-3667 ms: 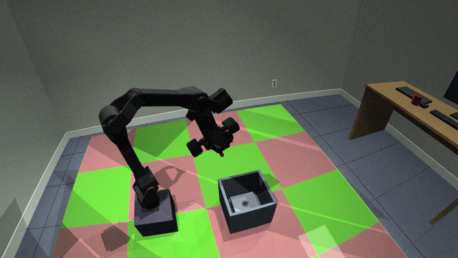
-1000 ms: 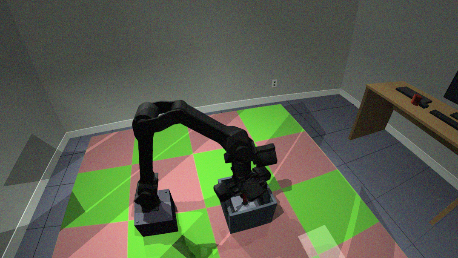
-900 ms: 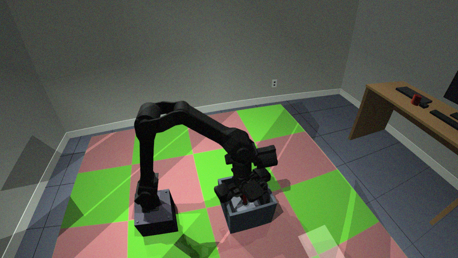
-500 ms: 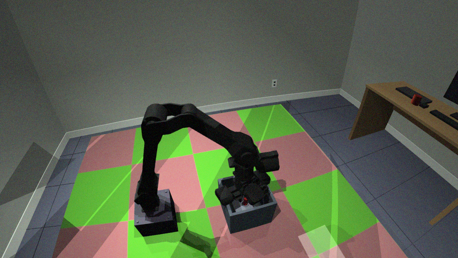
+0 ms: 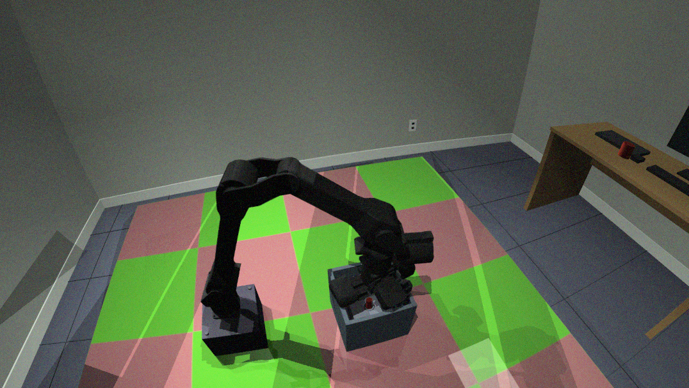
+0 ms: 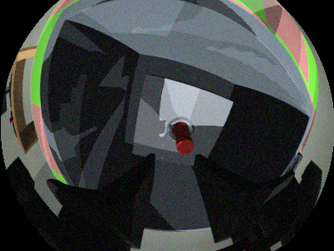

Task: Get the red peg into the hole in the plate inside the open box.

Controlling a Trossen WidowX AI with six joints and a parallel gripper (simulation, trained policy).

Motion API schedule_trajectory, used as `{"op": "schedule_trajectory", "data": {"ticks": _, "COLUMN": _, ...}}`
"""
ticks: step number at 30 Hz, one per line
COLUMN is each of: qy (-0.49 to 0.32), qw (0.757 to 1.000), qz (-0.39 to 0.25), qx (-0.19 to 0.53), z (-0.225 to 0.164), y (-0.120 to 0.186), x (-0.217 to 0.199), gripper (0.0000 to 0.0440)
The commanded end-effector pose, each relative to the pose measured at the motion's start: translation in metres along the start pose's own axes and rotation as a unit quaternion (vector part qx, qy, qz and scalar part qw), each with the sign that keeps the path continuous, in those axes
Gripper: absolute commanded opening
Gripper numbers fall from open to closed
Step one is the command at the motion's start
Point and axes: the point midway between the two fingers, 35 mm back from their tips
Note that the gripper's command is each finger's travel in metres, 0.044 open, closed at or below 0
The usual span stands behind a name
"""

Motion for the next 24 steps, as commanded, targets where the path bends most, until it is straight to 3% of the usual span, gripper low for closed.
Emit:
{"op": "schedule_trajectory", "data": {"ticks": 1, "qy": -0.004, "qw": 1.0, "qz": 0.006, "qx": 0.019, "z": 0.002, "y": 0.004, "x": 0.001, "gripper": 0.0174}}
{"op": "schedule_trajectory", "data": {"ticks": 20, "qy": -0.017, "qw": 0.997, "qz": 0.059, "qx": 0.056, "z": 0.019, "y": 0.039, "x": 0.012, "gripper": 0.0225}}
{"op": "schedule_trajectory", "data": {"ticks": 24, "qy": -0.017, "qw": 0.996, "qz": 0.071, "qx": 0.056, "z": 0.024, "y": 0.046, "x": 0.014, "gripper": 0.0199}}
Point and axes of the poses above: the point midway between the two fingers, 35 mm back from their tips, its own y axis back along the fingers, its own x axis across the jaws, z = x × y, and after that the axes turned 9 degrees about y, right-handed
